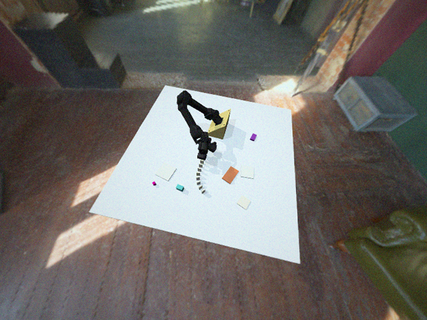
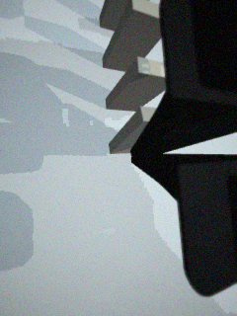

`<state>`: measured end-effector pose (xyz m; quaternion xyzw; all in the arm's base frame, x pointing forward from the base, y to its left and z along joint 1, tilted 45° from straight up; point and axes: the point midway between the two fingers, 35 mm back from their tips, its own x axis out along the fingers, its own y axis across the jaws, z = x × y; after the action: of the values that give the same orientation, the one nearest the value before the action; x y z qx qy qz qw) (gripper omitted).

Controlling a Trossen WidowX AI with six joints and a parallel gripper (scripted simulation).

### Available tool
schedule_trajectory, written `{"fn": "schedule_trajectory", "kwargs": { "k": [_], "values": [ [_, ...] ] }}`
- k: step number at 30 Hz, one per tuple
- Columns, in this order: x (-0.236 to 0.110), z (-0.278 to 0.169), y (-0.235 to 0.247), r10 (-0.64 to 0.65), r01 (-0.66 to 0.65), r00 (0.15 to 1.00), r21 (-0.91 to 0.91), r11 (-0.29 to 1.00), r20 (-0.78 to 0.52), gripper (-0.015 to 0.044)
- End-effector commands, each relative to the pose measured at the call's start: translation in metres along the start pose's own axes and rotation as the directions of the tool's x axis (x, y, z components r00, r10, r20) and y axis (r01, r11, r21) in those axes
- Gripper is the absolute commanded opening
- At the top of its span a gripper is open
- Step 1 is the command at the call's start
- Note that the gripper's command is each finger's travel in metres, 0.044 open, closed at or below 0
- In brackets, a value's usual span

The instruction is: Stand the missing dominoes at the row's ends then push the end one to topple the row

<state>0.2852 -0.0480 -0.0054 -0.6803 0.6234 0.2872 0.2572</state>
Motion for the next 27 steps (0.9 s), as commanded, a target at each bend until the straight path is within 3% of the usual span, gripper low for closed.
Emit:
{"fn": "schedule_trajectory", "kwargs": {
  "k": [1, 12, 27],
  "values": [
    [0.0, 0.0, -0.008, 0.001, -0.001, 1.0, -0.006, 1.0, -0.004, 0.0],
    [-0.058, 0.001, -0.025, 0.0, 0.0, 1.0, -0.005, 1.0, -0.001, 0.0],
    [-0.059, 0.001, -0.026, 0.0, 0.0, 1.0, -0.005, 1.0, -0.001, 0.0]
  ]
}}
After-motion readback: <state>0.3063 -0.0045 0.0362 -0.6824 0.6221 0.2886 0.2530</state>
